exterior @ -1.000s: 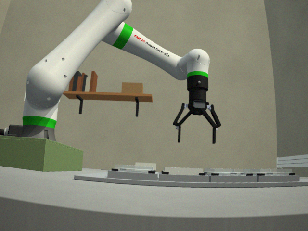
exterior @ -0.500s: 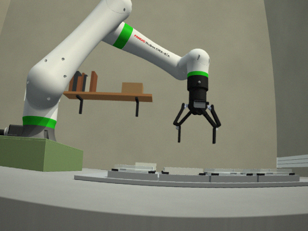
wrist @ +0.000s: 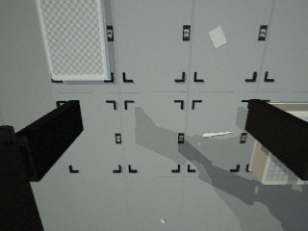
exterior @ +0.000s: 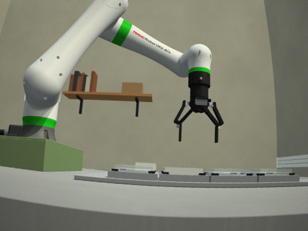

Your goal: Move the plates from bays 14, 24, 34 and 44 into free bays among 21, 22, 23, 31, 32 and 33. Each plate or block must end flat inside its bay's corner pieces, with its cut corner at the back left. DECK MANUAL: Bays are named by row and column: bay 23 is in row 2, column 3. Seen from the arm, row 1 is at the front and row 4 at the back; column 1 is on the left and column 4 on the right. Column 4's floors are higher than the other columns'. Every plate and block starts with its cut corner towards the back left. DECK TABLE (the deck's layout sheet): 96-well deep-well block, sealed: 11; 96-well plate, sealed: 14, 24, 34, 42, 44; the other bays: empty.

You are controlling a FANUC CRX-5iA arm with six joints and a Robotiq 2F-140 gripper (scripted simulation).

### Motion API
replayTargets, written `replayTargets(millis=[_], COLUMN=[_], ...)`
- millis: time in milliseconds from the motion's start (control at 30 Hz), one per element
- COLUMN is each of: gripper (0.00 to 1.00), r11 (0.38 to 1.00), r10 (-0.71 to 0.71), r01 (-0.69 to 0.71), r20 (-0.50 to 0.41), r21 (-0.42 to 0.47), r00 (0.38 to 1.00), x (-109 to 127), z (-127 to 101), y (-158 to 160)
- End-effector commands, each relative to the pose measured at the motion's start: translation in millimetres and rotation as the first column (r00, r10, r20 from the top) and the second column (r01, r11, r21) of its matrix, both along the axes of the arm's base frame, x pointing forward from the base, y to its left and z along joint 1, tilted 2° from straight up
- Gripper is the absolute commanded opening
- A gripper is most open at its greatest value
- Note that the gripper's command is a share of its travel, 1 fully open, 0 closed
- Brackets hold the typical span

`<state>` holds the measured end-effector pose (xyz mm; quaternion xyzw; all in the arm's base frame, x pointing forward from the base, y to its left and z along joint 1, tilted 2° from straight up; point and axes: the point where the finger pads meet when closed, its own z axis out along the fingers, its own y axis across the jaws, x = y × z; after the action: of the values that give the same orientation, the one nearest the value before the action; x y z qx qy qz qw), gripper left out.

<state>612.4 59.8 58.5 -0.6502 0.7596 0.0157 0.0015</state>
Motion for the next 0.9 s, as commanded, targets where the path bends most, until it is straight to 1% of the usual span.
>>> replayTargets(millis=[0,67,133,633,700,867], gripper=[1.00,1.00,1.00,1.00,1.00,1.00], r11=[1.000,1.000,1.000,1.000,1.000,1.000], r10=[0.000,0.000,0.000,0.000,0.000,0.000], r01=[0.000,0.000,0.000,0.000,0.000,0.000], r20=[0.003,0.003,0.003,0.003,0.003,0.003], r21=[0.000,0.000,0.000,0.000,0.000,0.000], r00=[1.000,1.000,1.000,1.000,1.000,1.000], x=[-1.8,-3.0,-3.0,-12.3,-12.3,-15.4], z=[1.0,0.8,0.8,-0.6,-0.6,-1.1], y=[-17.1,-25.0,-25.0,-84.3,-84.3,-104.1])
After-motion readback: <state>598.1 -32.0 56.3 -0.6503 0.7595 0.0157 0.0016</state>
